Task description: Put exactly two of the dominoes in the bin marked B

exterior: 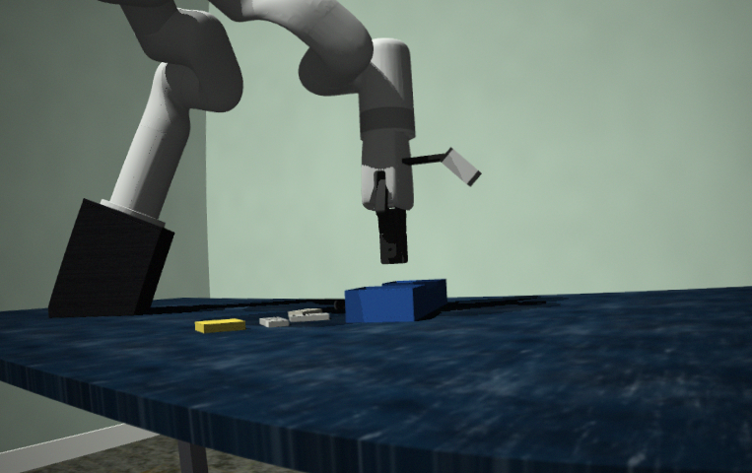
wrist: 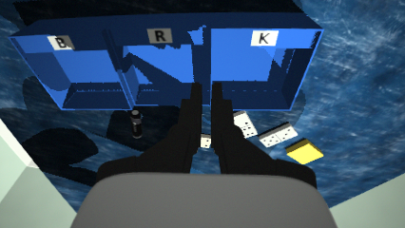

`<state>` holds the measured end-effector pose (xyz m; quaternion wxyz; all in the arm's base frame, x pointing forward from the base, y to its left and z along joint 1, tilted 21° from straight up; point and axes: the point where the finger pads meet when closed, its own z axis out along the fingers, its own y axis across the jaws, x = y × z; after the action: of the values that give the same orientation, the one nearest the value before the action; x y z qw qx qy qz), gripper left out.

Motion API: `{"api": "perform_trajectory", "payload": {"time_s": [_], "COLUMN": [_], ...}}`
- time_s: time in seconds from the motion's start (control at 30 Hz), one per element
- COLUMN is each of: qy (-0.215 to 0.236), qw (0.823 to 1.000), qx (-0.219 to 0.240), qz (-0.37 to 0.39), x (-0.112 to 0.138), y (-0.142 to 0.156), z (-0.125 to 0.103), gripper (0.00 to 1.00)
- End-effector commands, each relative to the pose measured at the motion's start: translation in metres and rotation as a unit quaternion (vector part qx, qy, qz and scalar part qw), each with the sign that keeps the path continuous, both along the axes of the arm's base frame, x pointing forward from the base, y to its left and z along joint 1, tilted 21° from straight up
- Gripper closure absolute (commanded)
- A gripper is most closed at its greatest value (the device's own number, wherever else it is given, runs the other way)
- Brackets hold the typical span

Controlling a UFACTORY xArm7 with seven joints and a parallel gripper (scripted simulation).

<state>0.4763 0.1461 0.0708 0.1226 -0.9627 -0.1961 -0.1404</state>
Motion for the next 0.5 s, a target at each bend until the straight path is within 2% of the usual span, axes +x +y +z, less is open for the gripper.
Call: {"api": "perform_trajectory", "payload": {"time_s": [0.0,0.17,0.47], "qy": [-0.002,-0.002,-0.001], "qw": [1.000,1.000,1.000], "qx": [0.000,0.000,0.000], "qz": [-0.003,-0.003,-0.003], "x": [-0.004,-0.013,-0.010], "y": [0.012,0.034,0.037], "z": [0.004,0.009,-0.001], "gripper": [0.93,0.93,0.93]}}
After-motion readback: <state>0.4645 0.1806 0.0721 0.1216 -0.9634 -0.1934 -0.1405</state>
